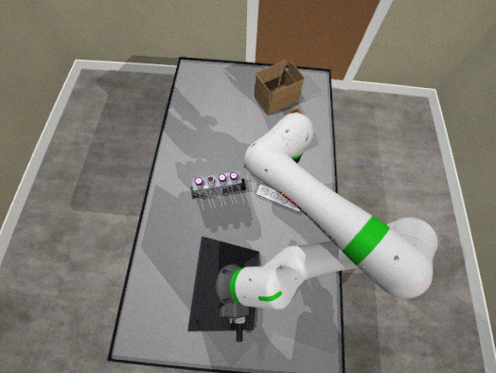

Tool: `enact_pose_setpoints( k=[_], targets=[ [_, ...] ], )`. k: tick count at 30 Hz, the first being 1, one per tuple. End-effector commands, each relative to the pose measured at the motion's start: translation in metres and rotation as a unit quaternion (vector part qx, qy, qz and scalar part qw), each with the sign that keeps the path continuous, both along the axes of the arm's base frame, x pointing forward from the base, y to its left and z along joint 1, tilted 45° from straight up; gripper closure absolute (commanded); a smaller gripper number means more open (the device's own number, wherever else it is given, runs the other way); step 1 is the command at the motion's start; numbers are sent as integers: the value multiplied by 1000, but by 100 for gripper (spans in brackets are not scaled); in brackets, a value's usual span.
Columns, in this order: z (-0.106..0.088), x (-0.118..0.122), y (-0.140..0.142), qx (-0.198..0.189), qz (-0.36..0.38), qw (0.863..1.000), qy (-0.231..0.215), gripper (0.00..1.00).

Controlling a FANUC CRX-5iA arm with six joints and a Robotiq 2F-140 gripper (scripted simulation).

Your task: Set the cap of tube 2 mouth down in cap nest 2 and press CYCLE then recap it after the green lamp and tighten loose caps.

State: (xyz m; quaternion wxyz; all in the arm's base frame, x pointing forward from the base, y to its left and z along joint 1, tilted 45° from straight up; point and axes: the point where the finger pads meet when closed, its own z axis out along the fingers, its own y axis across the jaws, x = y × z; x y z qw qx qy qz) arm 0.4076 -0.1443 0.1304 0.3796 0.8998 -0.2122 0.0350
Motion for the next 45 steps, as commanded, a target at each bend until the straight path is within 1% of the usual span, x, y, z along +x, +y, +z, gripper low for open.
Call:
enact_pose_setpoints(
  k=[1,4,10,12,27,29,34,45],
  targets=[
    [3,0,-2,0,1,1000,0,70],
    [3,1,-2,1,1,1000,0,70],
    [-18,-2,-23,1,1,1000,0,70],
    [-18,-2,-23,1,1,1000,0,70],
    [-71,-9,-76,1,1,1000,0,70],
    [-71,-9,-76,1,1,1000,0,70],
    [-87,-11,-92,1,1,1000,0,70],
    [-88,-11,-92,1,1,1000,0,70]
  ],
)
